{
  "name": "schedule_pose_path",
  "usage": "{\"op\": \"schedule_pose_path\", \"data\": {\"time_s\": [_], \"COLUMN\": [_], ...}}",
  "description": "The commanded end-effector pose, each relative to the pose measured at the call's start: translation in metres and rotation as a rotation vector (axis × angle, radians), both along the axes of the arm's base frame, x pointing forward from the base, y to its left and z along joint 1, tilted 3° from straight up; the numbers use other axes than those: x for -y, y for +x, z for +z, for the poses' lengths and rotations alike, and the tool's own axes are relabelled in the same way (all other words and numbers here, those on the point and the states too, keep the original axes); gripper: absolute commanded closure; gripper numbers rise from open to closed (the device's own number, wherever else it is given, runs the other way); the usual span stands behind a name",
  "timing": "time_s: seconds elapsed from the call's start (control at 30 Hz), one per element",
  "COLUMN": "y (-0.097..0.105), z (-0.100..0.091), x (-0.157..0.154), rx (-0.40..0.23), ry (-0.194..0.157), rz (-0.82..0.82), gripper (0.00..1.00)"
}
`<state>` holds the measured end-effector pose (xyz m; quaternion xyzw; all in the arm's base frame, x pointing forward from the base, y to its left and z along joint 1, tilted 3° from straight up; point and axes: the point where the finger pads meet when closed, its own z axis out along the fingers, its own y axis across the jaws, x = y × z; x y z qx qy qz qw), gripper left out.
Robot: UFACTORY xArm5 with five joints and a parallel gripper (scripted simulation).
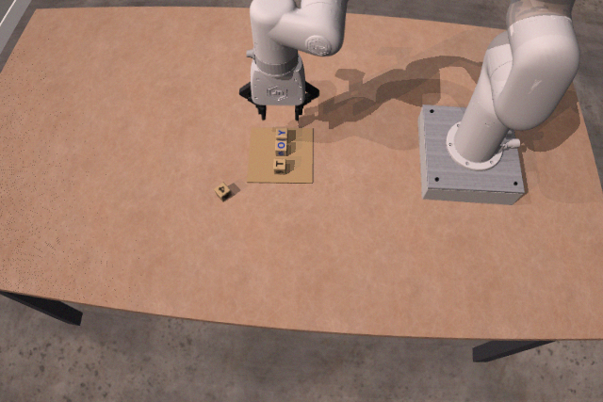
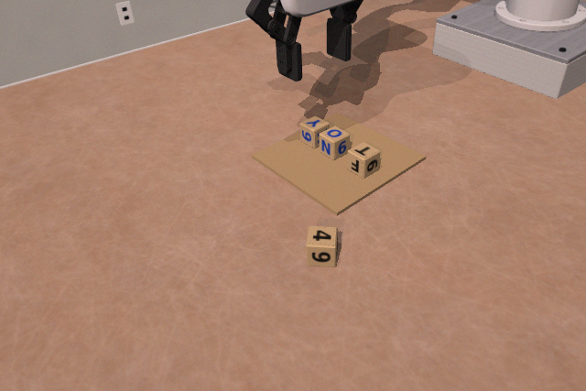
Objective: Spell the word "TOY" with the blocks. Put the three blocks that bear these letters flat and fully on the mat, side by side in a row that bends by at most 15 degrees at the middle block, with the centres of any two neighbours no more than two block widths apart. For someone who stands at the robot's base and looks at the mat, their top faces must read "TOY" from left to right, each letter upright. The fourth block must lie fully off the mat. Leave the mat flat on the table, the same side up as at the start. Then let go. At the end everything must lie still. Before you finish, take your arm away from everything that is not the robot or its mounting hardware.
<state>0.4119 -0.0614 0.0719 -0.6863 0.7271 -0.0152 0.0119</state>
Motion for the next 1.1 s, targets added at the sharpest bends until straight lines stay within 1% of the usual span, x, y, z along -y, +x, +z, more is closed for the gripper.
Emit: {"op": "schedule_pose_path", "data": {"time_s": [0.0,0.53,0.73,0.87,1.07], "y": [0.001,0.001,0.001,0.001,0.000], "z": [0.001,0.002,0.004,0.015,0.043], "x": [0.000,0.000,0.000,-0.001,-0.001], "rx": [0.004,0.004,0.004,0.004,0.004], "ry": [-0.001,-0.001,-0.001,-0.001,-0.001], "rz": [0.000,0.000,0.000,0.000,0.000], "gripper": [0.00,0.00,0.00,0.00,0.00]}}
